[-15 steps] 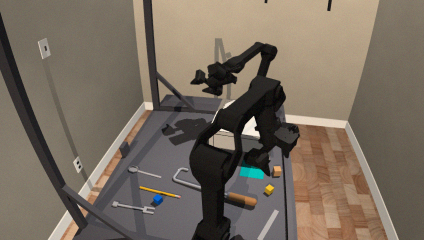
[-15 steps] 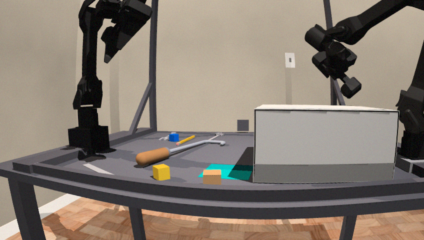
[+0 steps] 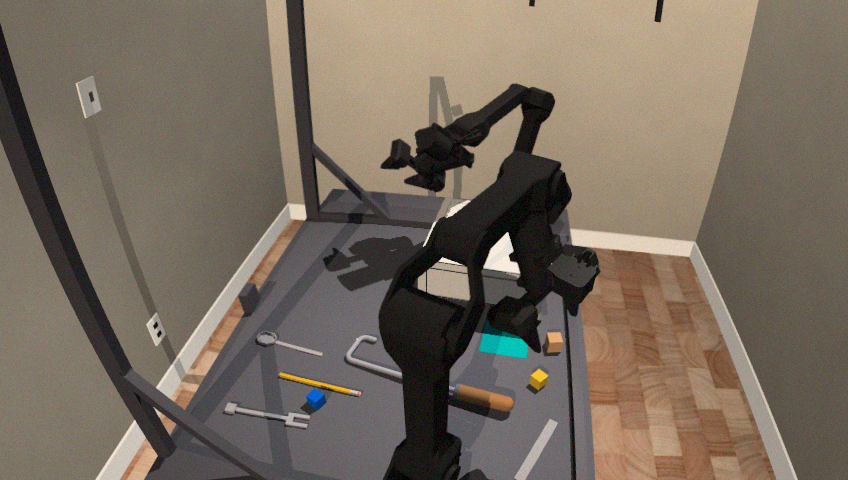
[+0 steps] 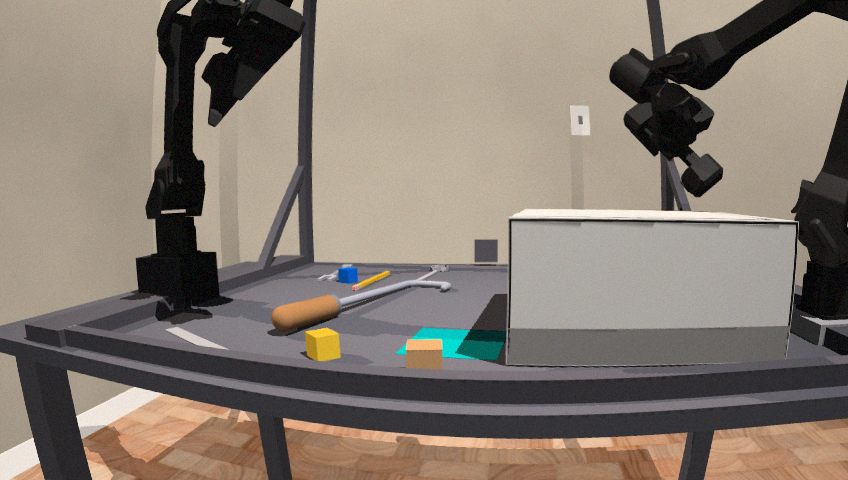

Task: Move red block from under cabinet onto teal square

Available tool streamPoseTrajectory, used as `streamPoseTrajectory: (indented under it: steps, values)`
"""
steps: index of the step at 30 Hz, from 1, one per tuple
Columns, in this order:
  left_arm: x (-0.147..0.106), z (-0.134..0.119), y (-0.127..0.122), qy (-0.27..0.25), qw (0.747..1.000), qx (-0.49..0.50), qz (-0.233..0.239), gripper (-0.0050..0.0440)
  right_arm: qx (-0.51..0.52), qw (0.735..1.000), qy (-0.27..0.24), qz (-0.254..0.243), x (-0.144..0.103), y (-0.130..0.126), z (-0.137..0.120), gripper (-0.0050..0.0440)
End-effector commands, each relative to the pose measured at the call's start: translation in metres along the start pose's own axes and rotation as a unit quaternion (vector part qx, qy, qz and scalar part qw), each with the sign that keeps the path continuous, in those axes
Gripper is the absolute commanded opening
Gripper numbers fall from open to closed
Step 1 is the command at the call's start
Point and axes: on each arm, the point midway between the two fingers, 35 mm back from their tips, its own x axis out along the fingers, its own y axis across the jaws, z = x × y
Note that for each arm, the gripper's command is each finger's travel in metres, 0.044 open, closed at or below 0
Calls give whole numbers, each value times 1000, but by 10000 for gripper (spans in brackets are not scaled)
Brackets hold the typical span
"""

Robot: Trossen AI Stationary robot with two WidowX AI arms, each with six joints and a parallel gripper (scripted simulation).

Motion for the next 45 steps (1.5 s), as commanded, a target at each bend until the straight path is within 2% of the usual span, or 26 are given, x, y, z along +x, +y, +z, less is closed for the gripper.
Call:
streamPoseTrajectory:
  steps: [1,7,10,17,19,20,27,34,36,41,45]
  values:
    - [-3,4,6,0,1000,10,8,440,5,1000,3,13,-6,2,2,440]
    - [-7,1,2,17,1000,-12,11,440,-16,1000,0,9,-1,3,-3,440]
    - [-19,-4,1,60,996,-67,29,440,-68,997,-2,21,3,11,-12,440]
    - [-54,-18,-4,166,955,-220,107,440,-235,970,-9,63,15,33,-48,440]
    - [-54,-18,-4,166,955,-220,107,440,-235,970,-9,63,15,33,-48,440]
    - [-59,-19,-5,178,947,-240,120,440,-257,964,-11,68,17,36,-53,440]
    - [-97,-30,-15,244,865,-372,231,440,-408,906,-29,105,26,52,-90,440]
    - [-134,-37,-27,272,763,-472,348,440,-531,835,-54,135,32,63,-120,440]
    - [-134,-37,-27,272,763,-472,348,440,-531,835,-54,135,32,63,-120,440]
    - [-163,-40,-40,269,667,-533,446,440,-620,765,-81,155,35,71,-143,440]
    - [-181,-41,-49,256,601,-563,506,440,-687,699,-106,169,36,76,-161,440]
